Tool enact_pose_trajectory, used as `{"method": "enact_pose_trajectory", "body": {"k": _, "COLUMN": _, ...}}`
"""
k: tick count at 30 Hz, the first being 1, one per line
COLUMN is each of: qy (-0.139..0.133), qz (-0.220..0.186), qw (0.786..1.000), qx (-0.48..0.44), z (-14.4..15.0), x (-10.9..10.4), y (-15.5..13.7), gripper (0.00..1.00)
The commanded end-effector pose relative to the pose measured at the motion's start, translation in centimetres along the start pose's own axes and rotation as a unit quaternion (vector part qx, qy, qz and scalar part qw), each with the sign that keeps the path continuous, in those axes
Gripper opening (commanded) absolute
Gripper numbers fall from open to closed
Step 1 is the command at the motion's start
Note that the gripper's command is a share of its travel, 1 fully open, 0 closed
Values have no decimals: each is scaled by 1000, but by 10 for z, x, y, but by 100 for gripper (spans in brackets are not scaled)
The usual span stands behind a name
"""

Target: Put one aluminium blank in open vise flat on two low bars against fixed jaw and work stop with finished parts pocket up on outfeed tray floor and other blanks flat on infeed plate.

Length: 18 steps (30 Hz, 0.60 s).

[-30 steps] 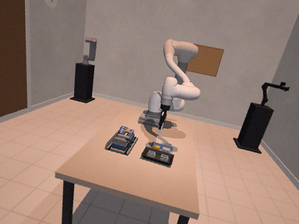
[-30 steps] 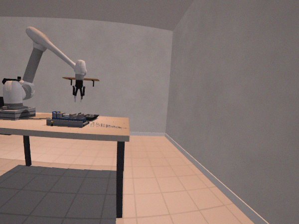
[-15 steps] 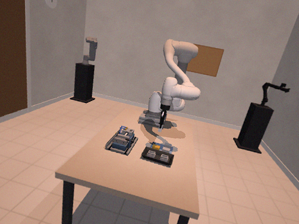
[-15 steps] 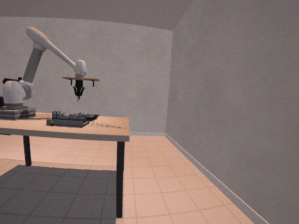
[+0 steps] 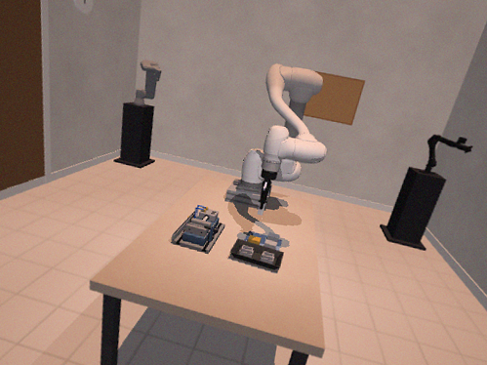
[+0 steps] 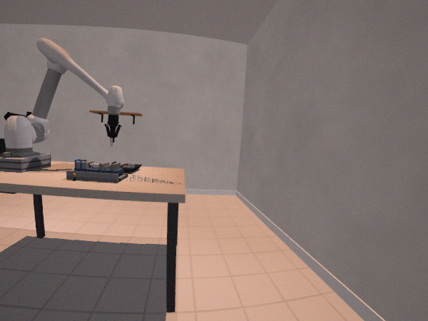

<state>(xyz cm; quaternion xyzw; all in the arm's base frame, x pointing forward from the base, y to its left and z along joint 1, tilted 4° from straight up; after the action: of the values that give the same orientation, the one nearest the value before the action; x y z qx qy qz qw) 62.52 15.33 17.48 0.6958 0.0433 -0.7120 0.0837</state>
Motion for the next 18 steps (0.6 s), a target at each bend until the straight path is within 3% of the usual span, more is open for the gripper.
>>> {"method": "enact_pose_trajectory", "body": {"k": 1, "qy": 0, "qz": 0, "qw": 1000, "qx": 0, "z": 0, "x": 0, "y": 0, "gripper": 0}}
{"method": "enact_pose_trajectory", "body": {"k": 4, "qy": 0, "qz": 0, "qw": 1000, "qx": 0, "z": 1, "x": 0, "y": -1, "gripper": 0}}
{"method": "enact_pose_trajectory", "body": {"k": 11, "qy": 0, "qz": 0, "qw": 1000, "qx": 0, "z": 49, "x": 0, "y": -78, "gripper": 0}}
{"method": "enact_pose_trajectory", "body": {"k": 13, "qy": 0, "qz": 0, "qw": 1000, "qx": 0, "z": 49, "x": 0, "y": -78, "gripper": 0}}
{"method": "enact_pose_trajectory", "body": {"k": 15, "qy": 0, "qz": 0, "qw": 1000, "qx": 0, "z": 68, "x": 0, "y": -103, "gripper": 0}}
{"method": "enact_pose_trajectory", "body": {"k": 17, "qy": 0, "qz": 0, "qw": 1000, "qx": 0, "z": 71, "x": 0, "y": -106, "gripper": 0}}
{"method": "enact_pose_trajectory", "body": {"k": 18, "qy": 0, "qz": 0, "qw": 1000, "qx": 0, "z": 71, "x": 0, "y": -106, "gripper": 40}}
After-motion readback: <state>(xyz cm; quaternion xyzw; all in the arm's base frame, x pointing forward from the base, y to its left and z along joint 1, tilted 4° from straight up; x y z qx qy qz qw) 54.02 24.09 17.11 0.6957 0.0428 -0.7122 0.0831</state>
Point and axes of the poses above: the point where the finger pads meet when closed, its own x axis out along the fingers, its own z axis across the jaws, y = z × x, the point moved 7 cm from there along -x, back along the fingers, and after that the axes turned 13 degrees about -x, right-handed, at the moved point
